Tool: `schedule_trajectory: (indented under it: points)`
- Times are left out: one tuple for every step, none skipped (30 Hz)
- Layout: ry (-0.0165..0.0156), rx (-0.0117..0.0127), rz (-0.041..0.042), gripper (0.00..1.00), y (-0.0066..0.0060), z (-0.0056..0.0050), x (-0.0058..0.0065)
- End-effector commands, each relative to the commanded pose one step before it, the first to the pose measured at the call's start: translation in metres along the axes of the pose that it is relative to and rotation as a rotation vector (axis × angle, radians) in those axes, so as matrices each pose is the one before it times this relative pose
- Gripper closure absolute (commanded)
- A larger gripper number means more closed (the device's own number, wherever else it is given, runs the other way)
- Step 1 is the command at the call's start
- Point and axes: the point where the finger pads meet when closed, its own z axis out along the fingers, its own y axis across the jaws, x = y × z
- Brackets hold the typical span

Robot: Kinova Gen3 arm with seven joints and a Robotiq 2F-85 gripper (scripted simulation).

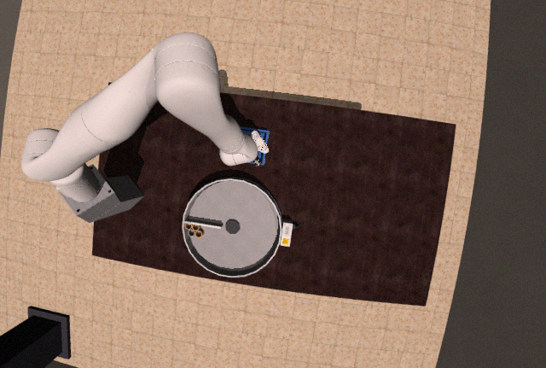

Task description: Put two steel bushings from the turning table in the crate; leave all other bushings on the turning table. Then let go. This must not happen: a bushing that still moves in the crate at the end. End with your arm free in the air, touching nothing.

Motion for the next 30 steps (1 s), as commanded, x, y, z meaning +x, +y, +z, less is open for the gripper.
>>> schedule_trajectory:
  points:
    - [0.00021, -0.00434, -0.00522, 1.00, 0.00082, 0.00216, 0.00107]
    - [0.00000, 0.00000, 0.00000, 1.00, 0.00000, 0.00000, 0.00000]
    - [0.00000, 0.00000, 0.00000, 1.00, 0.00000, 0.00000, 0.00000]
    - [0.00000, 0.00000, 0.00000, 1.00, 0.00000, 0.00000, 0.00000]
    - [0.00000, 0.00000, 0.00000, 1.00, 0.00000, 0.00000, 0.00000]
    - [0.00000, 0.00000, 0.00000, 1.00, 0.00000, 0.00000, 0.00000]
    - [0.00029, 0.00153, 0.00198, 1.00, -0.00020, -0.00088, -0.00023]
    - [0.00002, -0.00264, -0.00301, 1.00, 0.00060, 0.00128, 0.00062]
    - [0.00002, -0.00264, -0.00301, 1.00, 0.00060, 0.00128, 0.00062]
    - [0.00002, -0.00264, -0.00301, 1.00, 0.00059, 0.00128, 0.00062]
    - [0.00002, -0.00264, -0.00301, 1.00, 0.00059, 0.00128, 0.00061]
    - [0.00000, 0.00000, 0.00000, 1.00, 0.00000, 0.00000, 0.00000]
    - [0.00000, 0.00000, 0.00000, 1.00, 0.00000, 0.00000, 0.00000]
    - [0.00000, 0.00000, 0.00000, 1.00, 0.00000, 0.00000, 0.00000]
    - [0.00000, 0.00000, 0.00000, 1.00, 0.00000, 0.00000, 0.00000]
    - [0.00000, 0.00000, 0.00000, 1.00, 0.00000, 0.00000, 0.00000]
    - [0.00000, 0.00000, 0.00000, 1.00, 0.00000, 0.00000, 0.00000]
    - [0.00000, 0.00000, 0.00000, 1.00, 0.00000, 0.00000, 0.00000]
    - [0.00000, 0.00000, 0.00000, 1.00, 0.00000, 0.00000, 0.00000]
    - [0.00000, 0.00000, 0.00000, 1.00, 0.00000, 0.00000, 0.00000]
    - [0.00000, 0.00000, 0.00000, 1.00, 0.00000, 0.00000, 0.00000]
    - [0.00000, 0.00000, 0.00000, 1.00, 0.00000, 0.00000, 0.00000]
    - [0.00000, 0.00000, 0.00000, 1.00, 0.00000, 0.00000, 0.00000]
    - [0.00080, 0.00273, 0.00188, 1.00, -0.00065, -0.00079, -0.00002]
    - [0.00002, -0.00264, -0.00301, 1.00, 0.00059, 0.00129, 0.00061]
    - [0.00002, -0.00264, -0.00301, 1.00, 0.00059, 0.00129, 0.00061]
    - [0.00002, -0.00264, -0.00301, 1.00, 0.00059, 0.00129, 0.00061]
    - [0.00002, -0.00264, -0.00301, 1.00, 0.00058, 0.00129, 0.00060]
    - [0.00000, 0.00000, 0.00000, 1.00, 0.00000, 0.00000, 0.00000]
    - [0.00000, 0.00000, 0.00000, 1.00, 0.00000, 0.00000, 0.00000]
